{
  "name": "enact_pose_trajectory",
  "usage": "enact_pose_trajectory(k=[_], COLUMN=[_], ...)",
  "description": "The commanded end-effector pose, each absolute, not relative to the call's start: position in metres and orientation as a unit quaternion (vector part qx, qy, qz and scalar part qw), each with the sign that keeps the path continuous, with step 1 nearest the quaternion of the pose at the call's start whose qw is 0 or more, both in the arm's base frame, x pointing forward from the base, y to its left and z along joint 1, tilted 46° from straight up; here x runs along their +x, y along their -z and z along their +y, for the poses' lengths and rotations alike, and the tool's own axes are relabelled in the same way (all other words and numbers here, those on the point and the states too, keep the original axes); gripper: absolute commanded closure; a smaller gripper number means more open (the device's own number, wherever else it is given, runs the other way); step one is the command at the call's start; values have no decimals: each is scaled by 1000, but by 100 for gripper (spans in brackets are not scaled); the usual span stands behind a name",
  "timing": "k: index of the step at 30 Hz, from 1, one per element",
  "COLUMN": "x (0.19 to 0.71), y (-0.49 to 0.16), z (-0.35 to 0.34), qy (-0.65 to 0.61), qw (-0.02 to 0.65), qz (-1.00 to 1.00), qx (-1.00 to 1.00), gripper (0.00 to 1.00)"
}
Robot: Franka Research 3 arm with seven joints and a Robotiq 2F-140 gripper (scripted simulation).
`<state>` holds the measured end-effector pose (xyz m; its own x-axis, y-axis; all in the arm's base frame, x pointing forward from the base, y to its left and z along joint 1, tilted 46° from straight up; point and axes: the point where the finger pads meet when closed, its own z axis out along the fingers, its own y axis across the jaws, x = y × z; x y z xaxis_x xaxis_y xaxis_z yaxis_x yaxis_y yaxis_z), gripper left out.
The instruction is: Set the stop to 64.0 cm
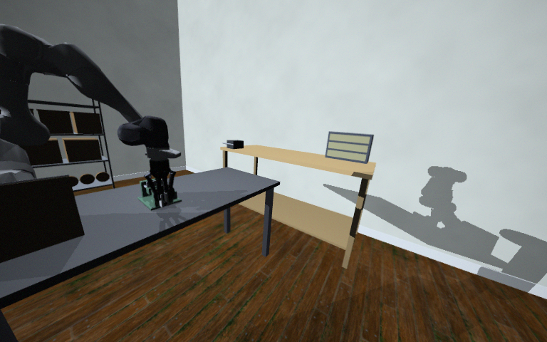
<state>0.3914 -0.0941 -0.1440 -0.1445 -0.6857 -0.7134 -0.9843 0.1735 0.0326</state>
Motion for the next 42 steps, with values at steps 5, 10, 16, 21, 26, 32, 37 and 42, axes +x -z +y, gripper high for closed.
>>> enact_pose_trajectory(k=[5,10,16,21,26,32,37,42], x=[380,374,372,374,382,388,398,408], y=[138,131,124,112,105,102,100,100], z=[-100,-106,-113,-125,-134,-139,-142,-144], qy=[-260,-260,-260,-260,-260,-260,-260,-260], qw=[287,287,287,287,287,287,287,287], qz=[708,708,708,708,708,708,708,708], qx=[-591,-591,-591,-591,-591,-591,-591,-591], gripper=[96,96,96,96,96,96,96,96])
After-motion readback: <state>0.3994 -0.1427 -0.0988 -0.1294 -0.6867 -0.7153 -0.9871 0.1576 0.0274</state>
